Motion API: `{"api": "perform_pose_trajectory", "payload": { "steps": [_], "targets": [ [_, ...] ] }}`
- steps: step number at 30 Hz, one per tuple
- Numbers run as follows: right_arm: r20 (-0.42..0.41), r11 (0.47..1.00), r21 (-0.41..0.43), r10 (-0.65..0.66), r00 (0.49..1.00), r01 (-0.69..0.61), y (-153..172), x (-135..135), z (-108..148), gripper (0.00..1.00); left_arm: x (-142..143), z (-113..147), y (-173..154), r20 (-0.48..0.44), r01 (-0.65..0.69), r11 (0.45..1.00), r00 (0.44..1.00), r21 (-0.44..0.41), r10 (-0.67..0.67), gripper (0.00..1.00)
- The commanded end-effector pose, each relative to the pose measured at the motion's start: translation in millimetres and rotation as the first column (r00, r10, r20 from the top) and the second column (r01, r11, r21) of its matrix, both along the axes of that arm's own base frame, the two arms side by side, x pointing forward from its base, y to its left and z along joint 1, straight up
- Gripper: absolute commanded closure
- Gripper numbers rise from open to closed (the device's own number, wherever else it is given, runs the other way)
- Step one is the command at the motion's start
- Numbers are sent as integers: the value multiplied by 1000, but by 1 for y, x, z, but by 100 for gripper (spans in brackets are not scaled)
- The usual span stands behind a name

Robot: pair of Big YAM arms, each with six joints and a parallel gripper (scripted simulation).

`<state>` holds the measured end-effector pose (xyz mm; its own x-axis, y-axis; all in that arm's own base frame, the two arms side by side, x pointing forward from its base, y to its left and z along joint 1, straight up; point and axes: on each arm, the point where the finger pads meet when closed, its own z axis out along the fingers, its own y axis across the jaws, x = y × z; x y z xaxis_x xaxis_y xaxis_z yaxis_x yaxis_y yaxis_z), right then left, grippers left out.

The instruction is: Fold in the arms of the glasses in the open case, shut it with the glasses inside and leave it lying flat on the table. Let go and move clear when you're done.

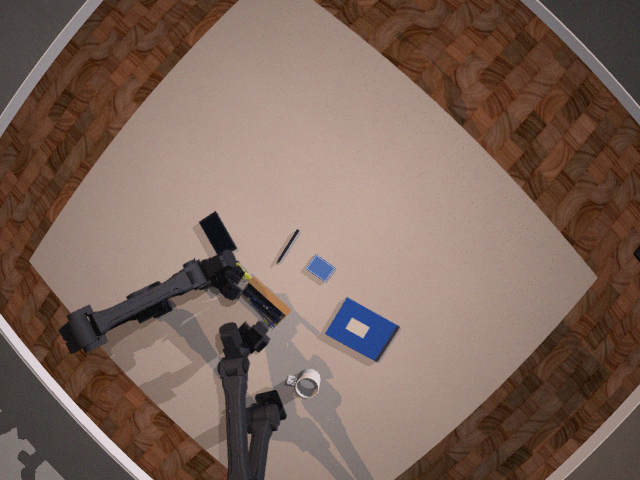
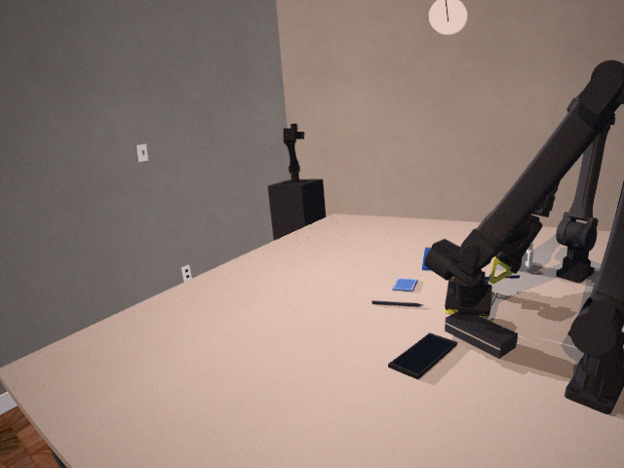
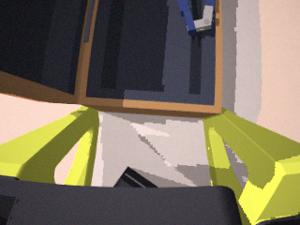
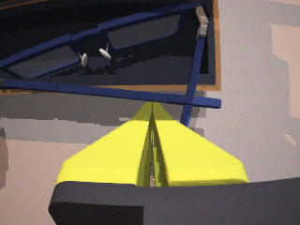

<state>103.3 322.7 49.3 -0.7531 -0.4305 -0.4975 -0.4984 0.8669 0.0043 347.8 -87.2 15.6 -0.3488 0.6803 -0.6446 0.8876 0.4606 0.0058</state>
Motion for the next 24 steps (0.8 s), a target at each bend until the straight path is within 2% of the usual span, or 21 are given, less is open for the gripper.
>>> {"api": "perform_pose_trajectory", "payload": {
  "steps": [1,4,6,11,14,20,21,24],
  "targets": [
    [12,999,43,6,1000,-7,12,9,13,100,-8,-8,-2,-50,-9,1000,999,-4,9,43],
    [10,1000,24,7,1000,-7,10,10,12,100,-8,-8,-2,-50,-9,1000,999,-4,9,43],
    [15,998,59,6,1000,-7,15,13,19,100,-8,-8,-2,-50,-9,1000,999,-4,8,43],
    [16,998,58,5,1000,-6,21,19,21,100,-8,-8,-2,-50,-9,1000,999,-4,8,43],
    [20,997,80,4,1000,-6,26,23,30,100,-8,-8,-2,-50,-9,1000,999,-4,9,43],
    [19,998,68,5,1000,-6,24,27,27,100,-8,-8,-2,-50,-9,1000,999,-4,8,43],
    [15,999,43,5,1000,-6,14,27,18,100,-8,-8,-2,-50,-9,1000,999,-4,8,43],
    [21,998,69,5,1000,-6,19,31,27,100,-8,-8,-2,-50,-9,1000,999,-4,8,43]
  ]
}}
